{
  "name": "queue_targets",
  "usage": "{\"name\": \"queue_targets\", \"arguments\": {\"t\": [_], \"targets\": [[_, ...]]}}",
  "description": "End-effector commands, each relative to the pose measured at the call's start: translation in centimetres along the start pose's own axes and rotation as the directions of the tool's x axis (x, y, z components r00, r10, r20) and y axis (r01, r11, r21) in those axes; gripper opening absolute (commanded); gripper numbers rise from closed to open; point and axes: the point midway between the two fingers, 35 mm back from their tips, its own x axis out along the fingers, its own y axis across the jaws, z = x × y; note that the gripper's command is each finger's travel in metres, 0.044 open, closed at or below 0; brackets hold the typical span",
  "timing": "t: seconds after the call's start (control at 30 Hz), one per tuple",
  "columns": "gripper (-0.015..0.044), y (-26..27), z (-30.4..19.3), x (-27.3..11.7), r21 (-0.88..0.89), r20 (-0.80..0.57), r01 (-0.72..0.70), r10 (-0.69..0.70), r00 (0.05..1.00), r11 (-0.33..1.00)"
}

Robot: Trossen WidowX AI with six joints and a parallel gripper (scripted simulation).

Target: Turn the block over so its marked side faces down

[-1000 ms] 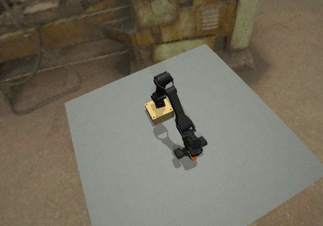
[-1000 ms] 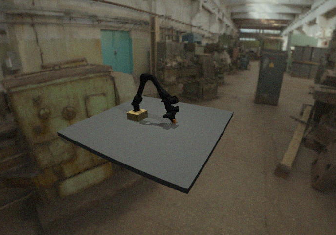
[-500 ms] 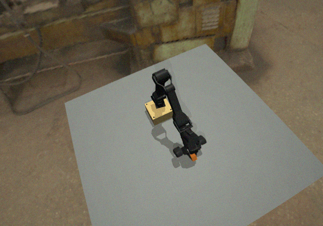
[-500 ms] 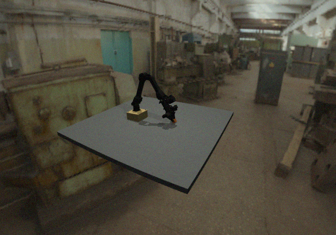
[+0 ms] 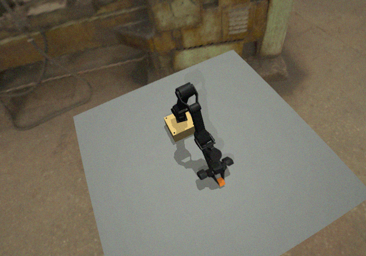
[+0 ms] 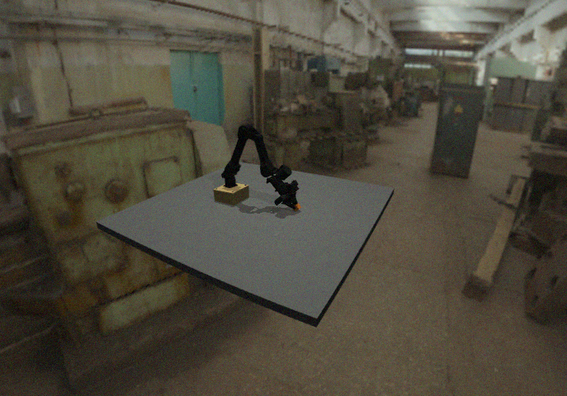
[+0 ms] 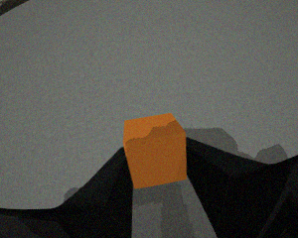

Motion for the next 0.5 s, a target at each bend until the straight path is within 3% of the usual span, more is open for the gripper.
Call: {"name": "queue_targets", "arguments": {"t": [0.0, 0.47], "targets": [[0.0, -0.07, -0.64, 0.23, 0.0, 0.047, 0.005, -0.005, 0.999, 1.0], [0.0, -0.12, -1.5, -0.72, 0.002, 0.253, 0.005, -0.006, 0.967, 1.0]]}}
